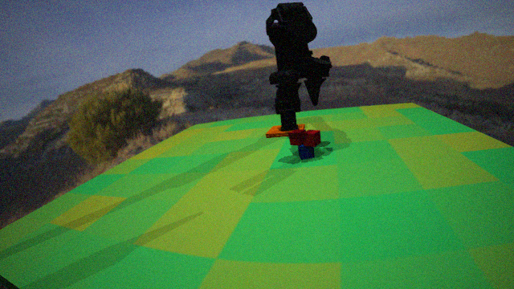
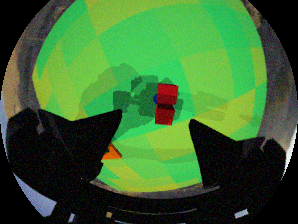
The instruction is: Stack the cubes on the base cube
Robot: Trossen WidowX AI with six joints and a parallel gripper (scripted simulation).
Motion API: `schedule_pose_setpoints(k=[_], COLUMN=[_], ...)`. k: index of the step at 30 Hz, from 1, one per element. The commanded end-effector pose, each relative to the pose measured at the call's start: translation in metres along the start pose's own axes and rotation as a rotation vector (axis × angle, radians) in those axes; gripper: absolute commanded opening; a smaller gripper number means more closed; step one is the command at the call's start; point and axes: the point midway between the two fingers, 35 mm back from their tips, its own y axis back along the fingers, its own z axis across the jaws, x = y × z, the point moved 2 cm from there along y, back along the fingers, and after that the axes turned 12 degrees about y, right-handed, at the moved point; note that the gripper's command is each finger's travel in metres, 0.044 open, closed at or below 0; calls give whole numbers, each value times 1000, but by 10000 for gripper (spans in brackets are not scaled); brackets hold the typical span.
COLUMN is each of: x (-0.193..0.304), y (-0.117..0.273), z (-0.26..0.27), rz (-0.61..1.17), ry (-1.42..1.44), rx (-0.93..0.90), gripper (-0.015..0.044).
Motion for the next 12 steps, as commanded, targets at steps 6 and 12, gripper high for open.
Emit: schedule_pose_setpoints(k=[6,12], x=[-82,-86], y=[4,4], z=[62,66], rz=[-3,-2], ry=[15,16], rx=[-11,-12], gripper=[400,400])
